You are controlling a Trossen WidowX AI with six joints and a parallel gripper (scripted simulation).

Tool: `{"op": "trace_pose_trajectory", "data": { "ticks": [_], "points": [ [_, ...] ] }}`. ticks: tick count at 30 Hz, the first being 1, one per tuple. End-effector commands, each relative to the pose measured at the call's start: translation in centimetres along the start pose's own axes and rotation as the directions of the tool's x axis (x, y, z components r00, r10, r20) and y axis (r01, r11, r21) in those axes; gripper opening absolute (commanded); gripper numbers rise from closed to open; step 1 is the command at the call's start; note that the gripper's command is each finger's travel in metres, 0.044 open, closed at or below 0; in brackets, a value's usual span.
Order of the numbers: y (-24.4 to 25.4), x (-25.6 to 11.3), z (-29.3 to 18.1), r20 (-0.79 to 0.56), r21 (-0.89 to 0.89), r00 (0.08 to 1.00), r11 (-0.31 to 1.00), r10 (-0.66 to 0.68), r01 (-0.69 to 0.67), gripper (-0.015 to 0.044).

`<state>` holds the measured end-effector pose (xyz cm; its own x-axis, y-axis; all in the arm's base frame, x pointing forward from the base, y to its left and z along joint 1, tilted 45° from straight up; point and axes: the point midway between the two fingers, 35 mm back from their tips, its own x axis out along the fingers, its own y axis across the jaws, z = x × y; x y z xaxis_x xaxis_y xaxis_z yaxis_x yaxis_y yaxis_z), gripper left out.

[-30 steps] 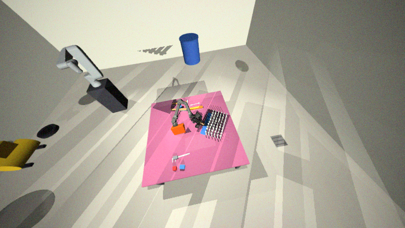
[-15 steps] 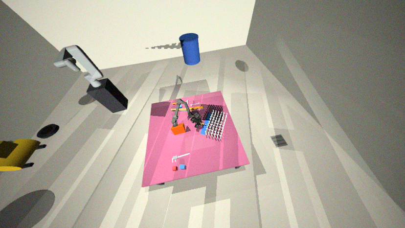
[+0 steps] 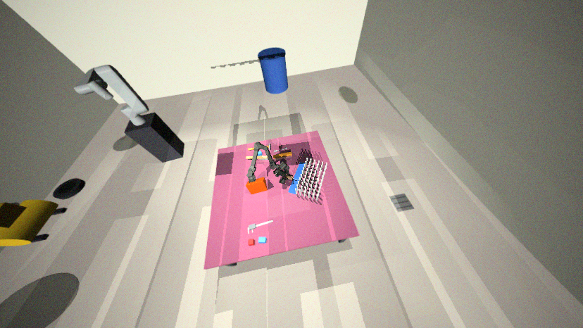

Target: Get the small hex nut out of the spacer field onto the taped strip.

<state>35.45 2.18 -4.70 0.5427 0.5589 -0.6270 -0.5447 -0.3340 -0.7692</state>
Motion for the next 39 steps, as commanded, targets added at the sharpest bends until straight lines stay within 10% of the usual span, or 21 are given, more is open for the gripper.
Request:
{"op": "trace_pose_trajectory", "data": {
  "ticks": [1,39],
  "points": [
    [0.1,-0.2,0.3,-0.005,0.007,1.000,1.000,0.002,-0.002,0.0000],
    [0.1,-1.2,2.5,-0.004,0.008,1.000,1.000,0.003,-0.003,0.0000]
  ]
}}
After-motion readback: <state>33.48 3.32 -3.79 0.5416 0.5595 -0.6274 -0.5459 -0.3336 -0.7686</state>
